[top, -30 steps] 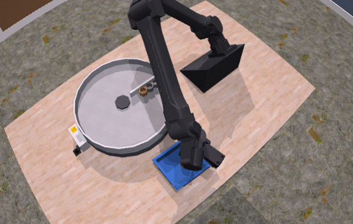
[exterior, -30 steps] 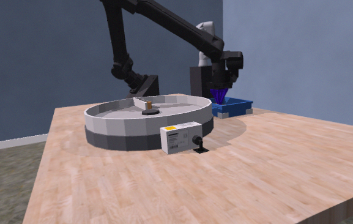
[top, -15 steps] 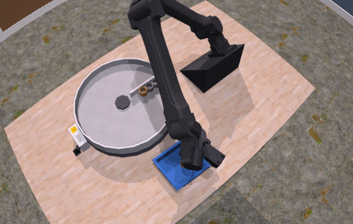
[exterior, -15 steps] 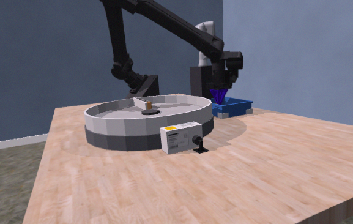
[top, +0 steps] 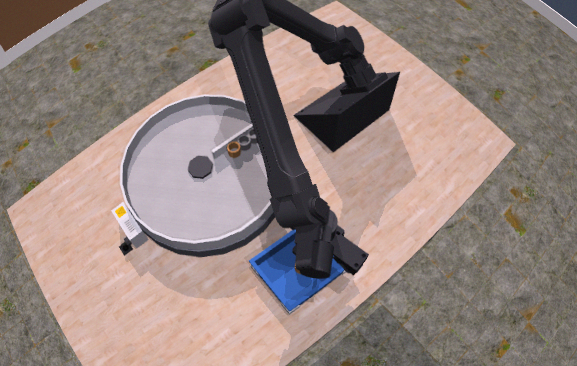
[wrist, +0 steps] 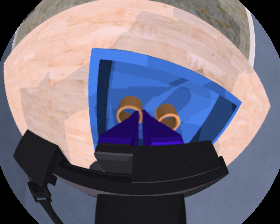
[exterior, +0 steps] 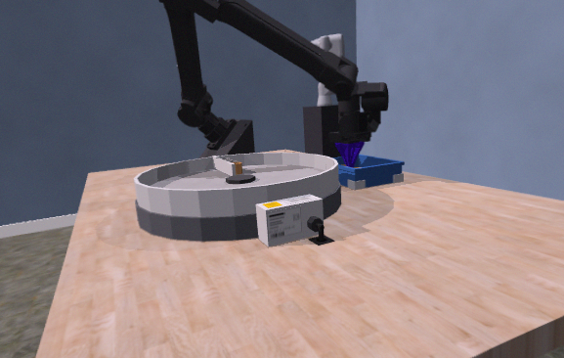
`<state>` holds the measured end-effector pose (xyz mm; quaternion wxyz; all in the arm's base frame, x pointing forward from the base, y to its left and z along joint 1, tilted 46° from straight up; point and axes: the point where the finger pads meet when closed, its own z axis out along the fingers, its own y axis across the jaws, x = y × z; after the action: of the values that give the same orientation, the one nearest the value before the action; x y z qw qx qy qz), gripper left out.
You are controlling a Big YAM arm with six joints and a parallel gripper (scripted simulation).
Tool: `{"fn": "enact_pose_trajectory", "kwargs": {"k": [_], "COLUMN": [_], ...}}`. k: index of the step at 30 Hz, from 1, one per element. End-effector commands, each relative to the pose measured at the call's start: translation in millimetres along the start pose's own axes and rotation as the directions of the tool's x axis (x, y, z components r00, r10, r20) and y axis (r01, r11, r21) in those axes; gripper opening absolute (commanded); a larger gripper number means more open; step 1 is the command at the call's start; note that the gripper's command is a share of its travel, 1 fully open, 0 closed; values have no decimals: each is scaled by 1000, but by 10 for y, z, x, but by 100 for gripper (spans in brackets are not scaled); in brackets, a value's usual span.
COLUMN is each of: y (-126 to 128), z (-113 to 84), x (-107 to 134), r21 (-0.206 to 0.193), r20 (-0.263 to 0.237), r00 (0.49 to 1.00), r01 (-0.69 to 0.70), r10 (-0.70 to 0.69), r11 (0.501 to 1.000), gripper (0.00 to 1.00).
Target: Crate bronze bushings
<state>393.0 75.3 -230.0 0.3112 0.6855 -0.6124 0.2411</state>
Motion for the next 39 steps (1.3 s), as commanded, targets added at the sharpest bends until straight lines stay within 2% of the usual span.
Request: {"fn": "enact_pose_trajectory", "kwargs": {"k": [1, 11, 12, 39], "y": [-175, -175, -175, -175], "z": [-73, -73, -73, -73], "x": [27, 27, 27, 26], "r21": [28, 28, 28, 28], "r20": [20, 20, 20, 20], "r00": [1000, 1000, 1000, 1000], "r01": [-21, -21, -21, -21], "r10": [20, 20, 20, 20], "r11": [999, 999, 999, 999], "gripper": [0, 0, 14, 14]}}
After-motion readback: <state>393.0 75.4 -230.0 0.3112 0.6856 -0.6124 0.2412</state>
